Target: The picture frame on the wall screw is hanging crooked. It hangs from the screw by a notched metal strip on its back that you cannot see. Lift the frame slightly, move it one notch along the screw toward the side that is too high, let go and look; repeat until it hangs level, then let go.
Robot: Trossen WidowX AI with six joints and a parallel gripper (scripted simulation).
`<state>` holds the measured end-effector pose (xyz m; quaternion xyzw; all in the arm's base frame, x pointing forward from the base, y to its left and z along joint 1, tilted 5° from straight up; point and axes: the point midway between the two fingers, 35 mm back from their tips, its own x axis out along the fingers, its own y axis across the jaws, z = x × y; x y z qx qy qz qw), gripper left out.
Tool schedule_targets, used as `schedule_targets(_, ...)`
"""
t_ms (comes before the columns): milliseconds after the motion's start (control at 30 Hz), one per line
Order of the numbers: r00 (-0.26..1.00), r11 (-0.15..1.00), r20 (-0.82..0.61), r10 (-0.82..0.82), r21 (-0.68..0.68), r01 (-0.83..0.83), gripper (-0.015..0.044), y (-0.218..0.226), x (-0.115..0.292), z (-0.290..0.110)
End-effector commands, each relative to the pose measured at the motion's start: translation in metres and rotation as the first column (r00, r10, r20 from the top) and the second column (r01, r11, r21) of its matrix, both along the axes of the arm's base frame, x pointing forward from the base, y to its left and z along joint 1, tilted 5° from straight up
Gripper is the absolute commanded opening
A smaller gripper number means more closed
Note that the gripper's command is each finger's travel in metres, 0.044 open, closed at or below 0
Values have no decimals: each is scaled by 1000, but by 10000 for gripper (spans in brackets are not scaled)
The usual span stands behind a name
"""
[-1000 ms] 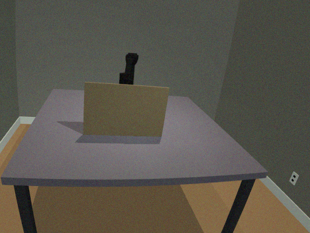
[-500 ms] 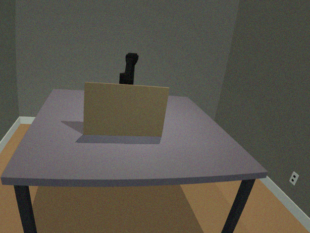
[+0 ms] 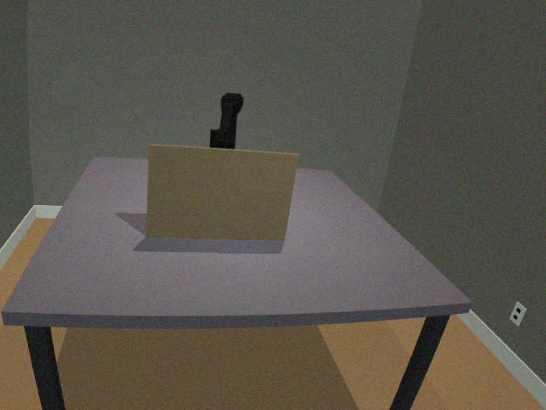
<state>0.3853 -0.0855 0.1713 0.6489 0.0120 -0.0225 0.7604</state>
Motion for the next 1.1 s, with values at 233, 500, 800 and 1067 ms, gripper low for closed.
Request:
schedule_targets(233,1000,1000,0,0,0,0,0,0,0,0)
schedule_targets(500,1000,1000,0,0,5,0,0,0,0,-1)
schedule_targets(800,1000,998,1,-2,58,2,0,0,0,-1)
schedule_targets(1067,1000,993,1,-5,120,5,0,0,0,-1)
